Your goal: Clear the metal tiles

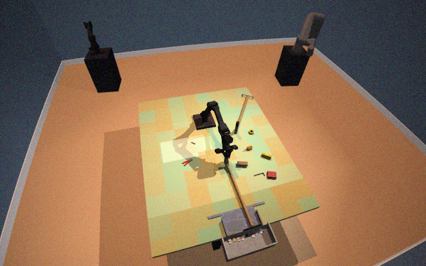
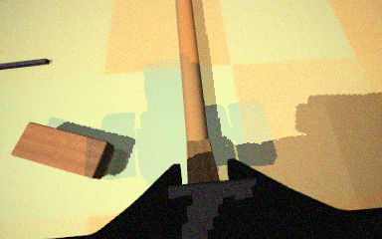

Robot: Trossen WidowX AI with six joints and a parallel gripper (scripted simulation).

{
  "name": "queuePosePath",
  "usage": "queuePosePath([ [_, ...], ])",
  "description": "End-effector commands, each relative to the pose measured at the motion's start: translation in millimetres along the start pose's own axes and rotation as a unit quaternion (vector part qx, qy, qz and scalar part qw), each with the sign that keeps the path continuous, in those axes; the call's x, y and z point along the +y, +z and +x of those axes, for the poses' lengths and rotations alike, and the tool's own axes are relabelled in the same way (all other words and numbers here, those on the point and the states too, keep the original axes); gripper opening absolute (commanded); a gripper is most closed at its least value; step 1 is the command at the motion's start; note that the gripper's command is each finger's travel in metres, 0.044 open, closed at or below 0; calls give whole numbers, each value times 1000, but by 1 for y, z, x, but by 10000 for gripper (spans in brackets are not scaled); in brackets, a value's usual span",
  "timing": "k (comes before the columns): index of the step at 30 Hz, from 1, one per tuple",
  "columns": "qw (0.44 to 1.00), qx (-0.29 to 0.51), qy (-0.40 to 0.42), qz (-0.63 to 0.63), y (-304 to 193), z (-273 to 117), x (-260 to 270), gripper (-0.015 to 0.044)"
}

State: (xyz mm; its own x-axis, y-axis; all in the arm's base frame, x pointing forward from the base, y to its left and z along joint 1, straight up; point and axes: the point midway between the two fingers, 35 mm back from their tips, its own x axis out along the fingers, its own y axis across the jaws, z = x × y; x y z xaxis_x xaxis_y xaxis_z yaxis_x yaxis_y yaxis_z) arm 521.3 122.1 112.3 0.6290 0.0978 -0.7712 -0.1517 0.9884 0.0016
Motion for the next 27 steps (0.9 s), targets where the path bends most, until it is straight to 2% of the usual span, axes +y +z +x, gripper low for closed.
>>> queuePosePath([
  [1, 1000, 0, 0, 0, -1, 0, 0, 0],
  [27, 1000, -3, 1, 0, -7, -13, 1, 0],
])
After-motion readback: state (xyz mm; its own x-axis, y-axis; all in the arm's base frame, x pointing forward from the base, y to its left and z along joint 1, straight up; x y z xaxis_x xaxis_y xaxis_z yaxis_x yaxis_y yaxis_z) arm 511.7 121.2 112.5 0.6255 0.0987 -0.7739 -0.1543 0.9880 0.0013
